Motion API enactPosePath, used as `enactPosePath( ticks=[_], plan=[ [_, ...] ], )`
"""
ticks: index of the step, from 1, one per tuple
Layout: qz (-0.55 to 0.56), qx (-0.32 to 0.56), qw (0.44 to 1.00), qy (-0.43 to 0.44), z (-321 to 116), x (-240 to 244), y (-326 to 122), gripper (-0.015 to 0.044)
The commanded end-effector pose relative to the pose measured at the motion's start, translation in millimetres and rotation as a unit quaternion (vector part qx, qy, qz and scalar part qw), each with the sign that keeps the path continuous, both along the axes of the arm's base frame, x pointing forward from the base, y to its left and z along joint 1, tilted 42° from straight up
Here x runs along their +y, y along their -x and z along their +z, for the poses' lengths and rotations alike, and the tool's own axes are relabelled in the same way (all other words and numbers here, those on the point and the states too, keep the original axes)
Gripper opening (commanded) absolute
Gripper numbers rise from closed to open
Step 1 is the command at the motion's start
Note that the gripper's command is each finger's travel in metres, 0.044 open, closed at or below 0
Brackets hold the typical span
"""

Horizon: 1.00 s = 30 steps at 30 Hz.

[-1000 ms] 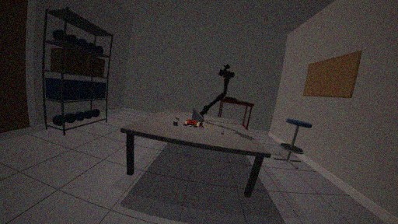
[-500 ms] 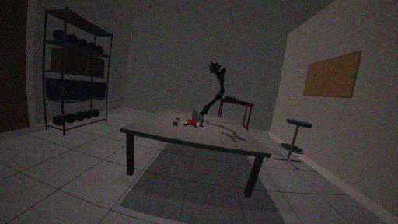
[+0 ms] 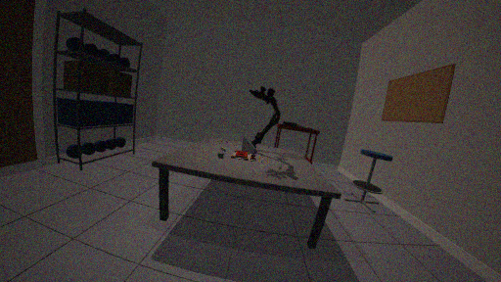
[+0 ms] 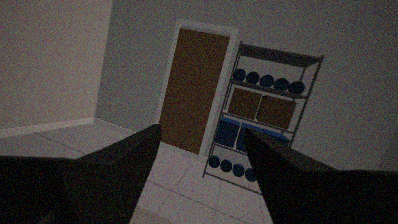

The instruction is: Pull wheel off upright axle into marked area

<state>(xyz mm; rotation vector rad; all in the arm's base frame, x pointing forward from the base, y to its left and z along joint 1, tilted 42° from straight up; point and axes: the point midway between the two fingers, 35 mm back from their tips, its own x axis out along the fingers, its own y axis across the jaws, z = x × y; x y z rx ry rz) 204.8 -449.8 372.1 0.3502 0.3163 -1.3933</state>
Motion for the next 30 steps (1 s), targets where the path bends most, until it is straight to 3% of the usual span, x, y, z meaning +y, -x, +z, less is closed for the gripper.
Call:
enactPosePath(
  ticks=[1, 7, 14, 30],
  plan=[
    [0.073, 0.037, 0.994, -0.065, -47, 16, -34, 0.03],
    [0.21, 0.095, 0.959, -0.163, -115, 58, -84, 0.03],
    [0.361, 0.143, 0.881, -0.271, -185, 127, -124, 0.03],
    [0.621, 0.147, 0.586, -0.499, -285, 329, -140, 0.03]
  ],
)
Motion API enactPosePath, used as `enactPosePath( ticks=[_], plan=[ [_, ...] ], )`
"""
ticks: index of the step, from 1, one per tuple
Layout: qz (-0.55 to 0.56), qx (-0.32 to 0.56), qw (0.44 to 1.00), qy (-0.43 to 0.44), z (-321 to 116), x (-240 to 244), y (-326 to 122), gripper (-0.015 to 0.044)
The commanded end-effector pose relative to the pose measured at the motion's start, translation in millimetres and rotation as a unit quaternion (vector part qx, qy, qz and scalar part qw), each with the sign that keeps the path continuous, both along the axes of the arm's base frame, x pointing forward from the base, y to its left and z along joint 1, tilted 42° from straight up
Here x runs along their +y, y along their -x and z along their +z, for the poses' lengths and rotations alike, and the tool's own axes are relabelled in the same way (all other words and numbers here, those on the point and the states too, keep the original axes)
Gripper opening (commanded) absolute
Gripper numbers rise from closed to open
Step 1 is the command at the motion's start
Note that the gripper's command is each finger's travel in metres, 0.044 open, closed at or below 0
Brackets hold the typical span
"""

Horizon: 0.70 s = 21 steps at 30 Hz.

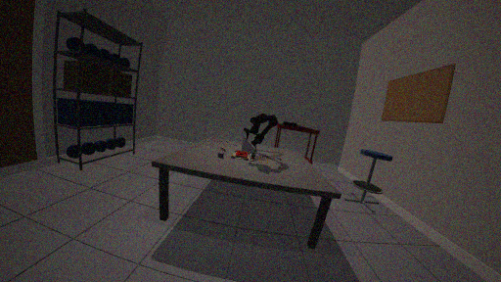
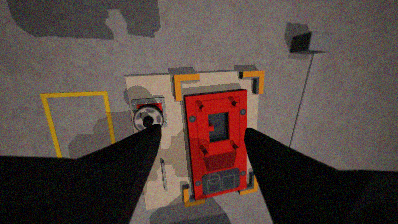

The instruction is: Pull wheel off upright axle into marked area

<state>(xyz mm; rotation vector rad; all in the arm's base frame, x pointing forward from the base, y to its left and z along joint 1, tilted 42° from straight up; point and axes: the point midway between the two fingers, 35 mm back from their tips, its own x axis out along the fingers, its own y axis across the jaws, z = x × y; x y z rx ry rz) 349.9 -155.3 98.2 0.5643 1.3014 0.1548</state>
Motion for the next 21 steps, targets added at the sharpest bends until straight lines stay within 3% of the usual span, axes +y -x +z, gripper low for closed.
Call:
enactPosePath(
  ticks=[1, 15, 21],
  plan=[
    [0.056, 0.014, 0.995, -0.084, -13, 47, 7, 0.03],
    [0.074, 0.018, 0.991, -0.115, -13, 67, 2, 0.03],
    [0.073, 0.018, 0.991, -0.114, -37, 86, -6, 0.03]
  ],
)
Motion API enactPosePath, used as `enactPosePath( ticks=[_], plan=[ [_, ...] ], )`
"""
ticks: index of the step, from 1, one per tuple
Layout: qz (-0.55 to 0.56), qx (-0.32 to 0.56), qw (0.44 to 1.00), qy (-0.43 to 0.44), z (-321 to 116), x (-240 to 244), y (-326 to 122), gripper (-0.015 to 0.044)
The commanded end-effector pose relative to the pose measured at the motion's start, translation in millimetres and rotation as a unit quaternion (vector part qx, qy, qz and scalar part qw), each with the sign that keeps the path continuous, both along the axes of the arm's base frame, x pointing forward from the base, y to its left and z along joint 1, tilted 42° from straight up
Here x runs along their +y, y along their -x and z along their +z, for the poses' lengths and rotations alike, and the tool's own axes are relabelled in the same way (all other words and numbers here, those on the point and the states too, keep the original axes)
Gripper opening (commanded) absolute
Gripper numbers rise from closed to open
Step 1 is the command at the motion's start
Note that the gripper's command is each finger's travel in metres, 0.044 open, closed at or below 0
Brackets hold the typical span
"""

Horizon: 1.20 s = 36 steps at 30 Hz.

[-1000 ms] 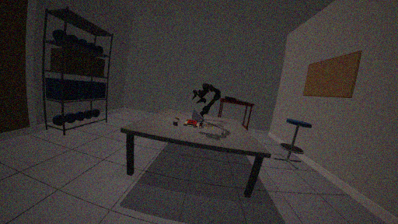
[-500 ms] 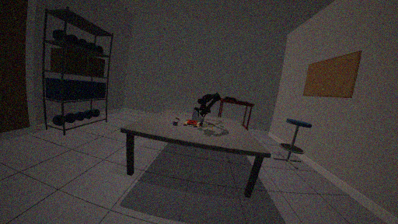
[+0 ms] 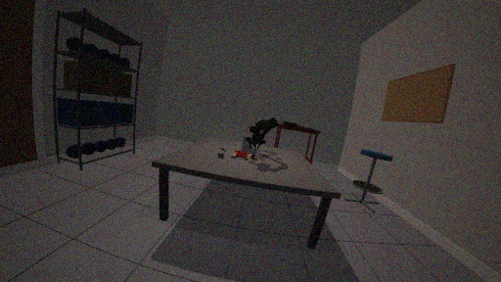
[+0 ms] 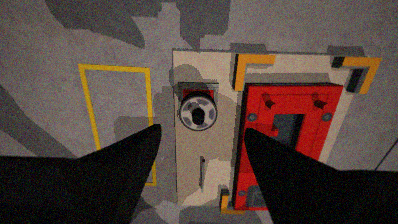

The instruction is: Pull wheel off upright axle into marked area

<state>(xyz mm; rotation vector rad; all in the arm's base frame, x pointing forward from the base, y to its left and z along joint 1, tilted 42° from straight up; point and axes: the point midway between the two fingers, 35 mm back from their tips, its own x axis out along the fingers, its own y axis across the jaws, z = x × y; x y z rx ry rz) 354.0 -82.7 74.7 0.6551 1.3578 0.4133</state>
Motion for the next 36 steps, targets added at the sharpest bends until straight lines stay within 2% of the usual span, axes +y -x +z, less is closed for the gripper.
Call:
enactPosePath(
  ticks=[1, 5, 10, 14, 22, 27, 36],
  plan=[
    [0.001, 0.006, 1.0, -0.007, -19, 19, -3, 0.03],
    [0.002, 0.006, 1.0, -0.008, -39, 38, -5, 0.03],
    [0.002, 0.006, 1.0, -0.009, -43, 42, -5, 0.03],
    [0.007, 0.006, 1.0, -0.005, -41, 41, -4, 0.0195],
    [0.007, 0.006, 1.0, -0.005, -41, 41, -4, 0.0142],
    [0.007, 0.006, 1.0, -0.005, -41, 41, -4, 0.001],
    [0.006, 0.006, 1.0, -0.005, -39, 39, -4, 0.0]
  ],
)
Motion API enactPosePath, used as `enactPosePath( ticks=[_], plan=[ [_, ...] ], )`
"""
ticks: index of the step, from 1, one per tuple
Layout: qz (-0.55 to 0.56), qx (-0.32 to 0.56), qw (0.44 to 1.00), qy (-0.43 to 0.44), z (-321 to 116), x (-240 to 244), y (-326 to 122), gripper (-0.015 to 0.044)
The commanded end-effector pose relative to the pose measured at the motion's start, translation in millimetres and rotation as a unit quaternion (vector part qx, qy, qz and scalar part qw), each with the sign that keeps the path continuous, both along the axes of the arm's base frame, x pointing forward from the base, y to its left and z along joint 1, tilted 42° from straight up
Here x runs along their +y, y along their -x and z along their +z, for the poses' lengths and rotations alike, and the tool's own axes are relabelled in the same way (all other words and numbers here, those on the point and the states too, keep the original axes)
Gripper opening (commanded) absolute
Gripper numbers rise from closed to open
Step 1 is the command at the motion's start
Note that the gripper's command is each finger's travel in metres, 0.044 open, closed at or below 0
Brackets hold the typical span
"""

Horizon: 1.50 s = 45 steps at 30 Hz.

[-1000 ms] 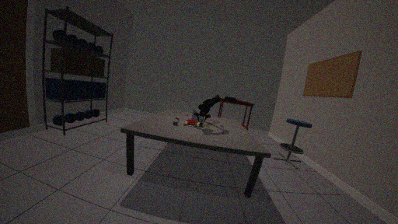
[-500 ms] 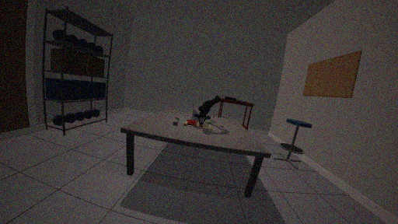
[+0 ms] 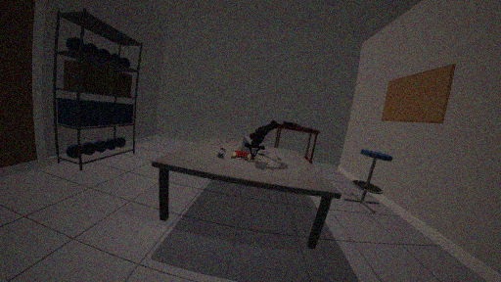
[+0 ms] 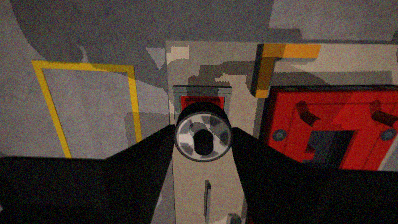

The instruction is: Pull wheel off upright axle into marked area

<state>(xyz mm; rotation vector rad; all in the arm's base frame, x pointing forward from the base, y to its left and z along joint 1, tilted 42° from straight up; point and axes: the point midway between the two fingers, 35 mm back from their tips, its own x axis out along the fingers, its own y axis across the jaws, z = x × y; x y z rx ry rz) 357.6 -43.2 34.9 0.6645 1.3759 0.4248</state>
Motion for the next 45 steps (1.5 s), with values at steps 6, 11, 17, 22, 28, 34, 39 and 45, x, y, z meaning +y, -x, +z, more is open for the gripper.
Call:
enactPosePath(
  ticks=[6, 11, 17, 22, 28, 34, 39, 45],
  plan=[
    [0.002, -0.002, 1.0, 0.001, 3, -2, 0, 0.0],
    [0.001, -0.002, 1.0, 0.001, 4, -3, 0, 0.0],
    [0.001, -0.002, 1.0, 0.001, 5, -5, 0, 0.0],
    [0.001, -0.002, 1.0, 0.001, 7, -6, 1, 0.0],
    [0.001, -0.002, 1.0, 0.001, 8, -7, 1, 0.0],
    [0.0, -0.002, 1.0, 0.0, 9, -8, 1, 0.0],
    [0.0, -0.002, 1.0, 0.0, 11, -9, 2, 0.0],
    [0.0, -0.002, 1.0, 0.0, 12, -11, 2, 0.0]
  ],
)
